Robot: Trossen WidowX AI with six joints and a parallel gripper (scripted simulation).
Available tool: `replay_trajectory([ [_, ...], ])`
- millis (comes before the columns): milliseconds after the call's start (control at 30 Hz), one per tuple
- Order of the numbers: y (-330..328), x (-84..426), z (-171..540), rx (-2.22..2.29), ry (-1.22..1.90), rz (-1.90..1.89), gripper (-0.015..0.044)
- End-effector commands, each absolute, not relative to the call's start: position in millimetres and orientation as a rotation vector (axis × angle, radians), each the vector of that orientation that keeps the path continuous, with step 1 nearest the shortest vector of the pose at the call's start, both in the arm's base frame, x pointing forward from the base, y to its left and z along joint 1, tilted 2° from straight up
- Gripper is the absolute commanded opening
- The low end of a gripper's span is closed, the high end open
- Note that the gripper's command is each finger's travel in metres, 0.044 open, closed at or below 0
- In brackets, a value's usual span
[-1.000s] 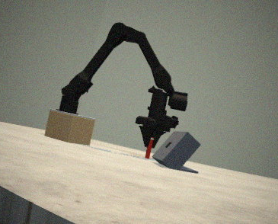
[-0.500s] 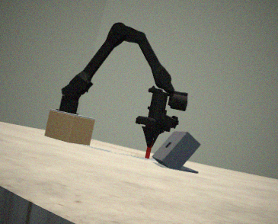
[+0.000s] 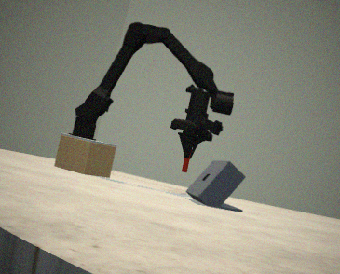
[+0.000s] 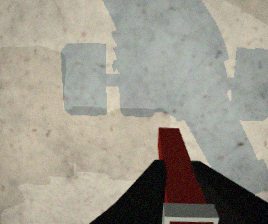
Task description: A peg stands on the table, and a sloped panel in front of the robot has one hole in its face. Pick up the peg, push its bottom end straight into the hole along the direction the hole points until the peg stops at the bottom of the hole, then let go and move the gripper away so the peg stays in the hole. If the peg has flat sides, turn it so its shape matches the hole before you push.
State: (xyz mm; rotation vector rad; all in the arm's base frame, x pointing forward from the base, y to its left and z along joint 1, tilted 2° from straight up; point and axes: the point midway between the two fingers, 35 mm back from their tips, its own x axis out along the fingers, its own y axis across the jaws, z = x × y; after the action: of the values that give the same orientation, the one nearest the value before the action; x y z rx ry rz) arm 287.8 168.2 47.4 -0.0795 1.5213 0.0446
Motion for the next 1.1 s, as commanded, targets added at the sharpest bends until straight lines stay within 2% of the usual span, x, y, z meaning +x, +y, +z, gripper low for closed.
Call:
replay_trajectory([
  [0,168.3,287.1,61.2,-0.075,1.520,0.047,0.0000],
  [1067,143.5,303.3,51.5,0.303,1.529,-0.111,0.0000],
])
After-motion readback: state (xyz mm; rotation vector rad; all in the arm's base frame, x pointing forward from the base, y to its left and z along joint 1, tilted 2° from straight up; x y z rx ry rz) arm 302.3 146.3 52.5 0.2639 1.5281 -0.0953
